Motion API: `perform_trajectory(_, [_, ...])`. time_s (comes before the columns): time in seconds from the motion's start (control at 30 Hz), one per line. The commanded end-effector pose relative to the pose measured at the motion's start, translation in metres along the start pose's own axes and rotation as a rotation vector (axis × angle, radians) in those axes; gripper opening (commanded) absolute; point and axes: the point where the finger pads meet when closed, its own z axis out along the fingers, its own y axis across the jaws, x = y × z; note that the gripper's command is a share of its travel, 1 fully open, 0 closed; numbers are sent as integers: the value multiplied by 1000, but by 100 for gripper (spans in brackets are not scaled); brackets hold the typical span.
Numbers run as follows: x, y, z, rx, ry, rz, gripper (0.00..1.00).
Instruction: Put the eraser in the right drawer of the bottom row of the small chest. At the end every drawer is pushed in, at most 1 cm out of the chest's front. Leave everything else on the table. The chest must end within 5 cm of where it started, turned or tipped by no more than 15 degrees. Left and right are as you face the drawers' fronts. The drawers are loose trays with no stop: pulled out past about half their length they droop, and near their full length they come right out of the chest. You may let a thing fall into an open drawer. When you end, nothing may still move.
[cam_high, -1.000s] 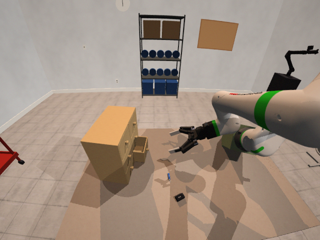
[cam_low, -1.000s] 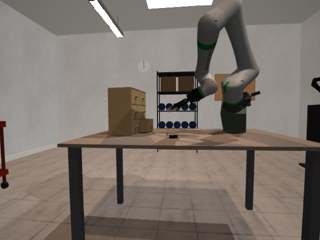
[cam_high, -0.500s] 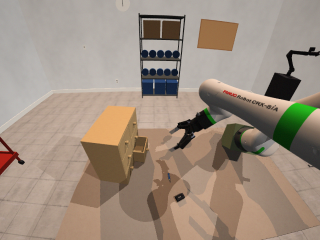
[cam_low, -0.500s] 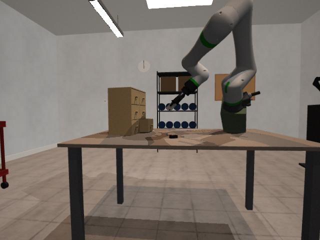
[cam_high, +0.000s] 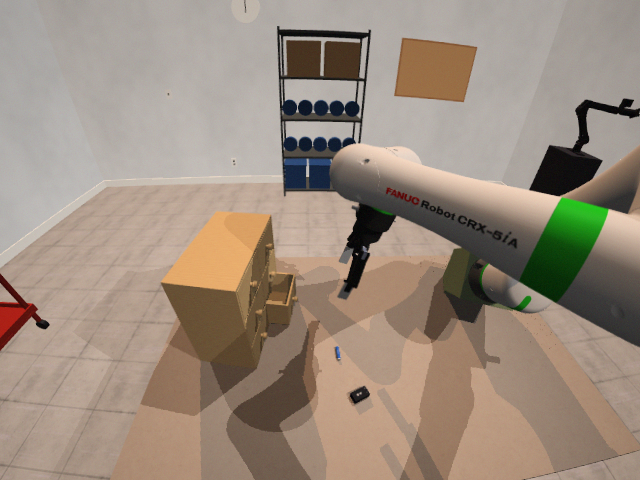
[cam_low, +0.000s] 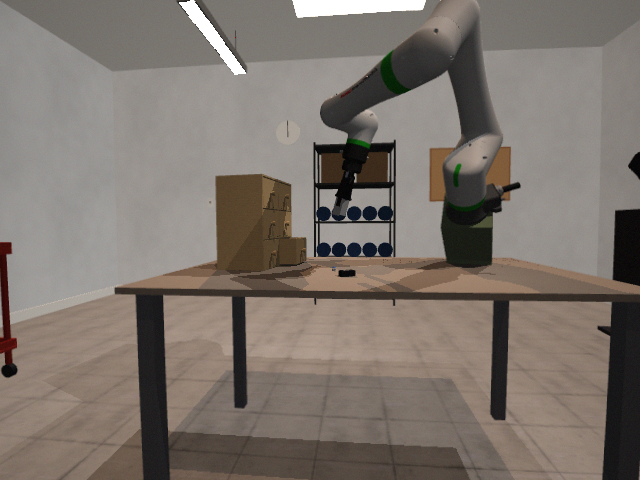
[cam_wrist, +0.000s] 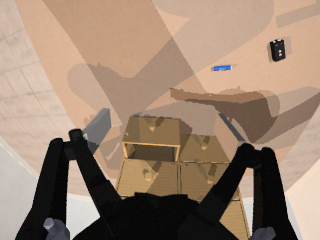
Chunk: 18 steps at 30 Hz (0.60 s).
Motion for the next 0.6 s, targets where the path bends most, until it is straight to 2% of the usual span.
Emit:
perform_trajectory(0.0, [0,4,0,-15,148,11,100])
perform_trajectory(0.23, [-1,4,-3,-16,249,10,100])
perform_trajectory(0.57, [-1,4,-4,-16,276,10,100])
